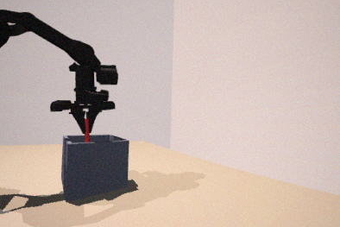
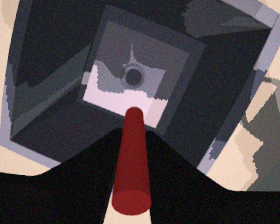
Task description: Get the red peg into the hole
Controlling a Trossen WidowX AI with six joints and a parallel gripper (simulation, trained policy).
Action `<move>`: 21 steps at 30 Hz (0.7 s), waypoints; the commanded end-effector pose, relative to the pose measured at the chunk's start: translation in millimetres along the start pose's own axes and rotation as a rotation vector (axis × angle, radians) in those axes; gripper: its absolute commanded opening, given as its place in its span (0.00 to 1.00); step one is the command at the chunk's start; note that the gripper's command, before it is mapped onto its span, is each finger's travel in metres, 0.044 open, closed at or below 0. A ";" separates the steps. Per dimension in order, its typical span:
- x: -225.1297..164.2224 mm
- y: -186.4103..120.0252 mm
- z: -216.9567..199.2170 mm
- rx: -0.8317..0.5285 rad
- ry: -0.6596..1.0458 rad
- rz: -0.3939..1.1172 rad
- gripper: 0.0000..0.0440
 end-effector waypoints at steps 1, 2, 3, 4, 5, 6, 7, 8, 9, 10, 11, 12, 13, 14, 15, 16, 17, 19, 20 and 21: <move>3.1 9.2 0.2 -0.005 -0.003 0.009 0.00; 4.3 11.9 0.6 -0.005 -0.002 0.011 0.00; 5.6 14.5 1.0 -0.005 -0.002 0.012 0.00; 6.8 17.1 1.5 -0.005 -0.001 0.013 0.00; 8.1 19.4 2.0 -0.005 -0.001 0.015 0.00; 9.4 21.6 2.5 -0.004 -0.001 0.016 0.00; 10.9 23.8 3.0 -0.004 -0.002 0.017 0.00; 12.3 25.9 3.4 -0.004 -0.002 0.018 0.00; 13.6 28.1 3.7 -0.004 -0.003 0.020 0.00; 14.8 30.4 3.9 -0.004 -0.004 0.021 0.00; 15.9 32.8 4.1 -0.005 -0.005 0.022 0.00; 16.7 35.3 4.2 -0.005 -0.007 0.024 0.00; 17.4 37.9 4.4 -0.006 -0.009 0.026 0.00; 17.9 40.6 4.7 -0.007 -0.012 0.028 0.00; 18.2 43.5 5.1 -0.008 -0.016 0.030 0.00; 18.6 46.3 5.5 -0.009 -0.020 0.033 0.00; 18.9 49.2 5.9 -0.010 -0.025 0.035 0.00; 19.6 54.7 6.7 -0.011 -0.033 0.037 0.00; 19.9 57.4 7.1 -0.012 -0.037 0.038 0.00; 20.1 59.9 7.4 -0.013 -0.042 0.038 0.00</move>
Point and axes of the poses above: the point midway between the two fingers, 35 mm back from their tips, its own y axis out along the fingers, its own z axis across the jaws, x = y × z, the point moved 6 cm from there along -y, back along the fingers
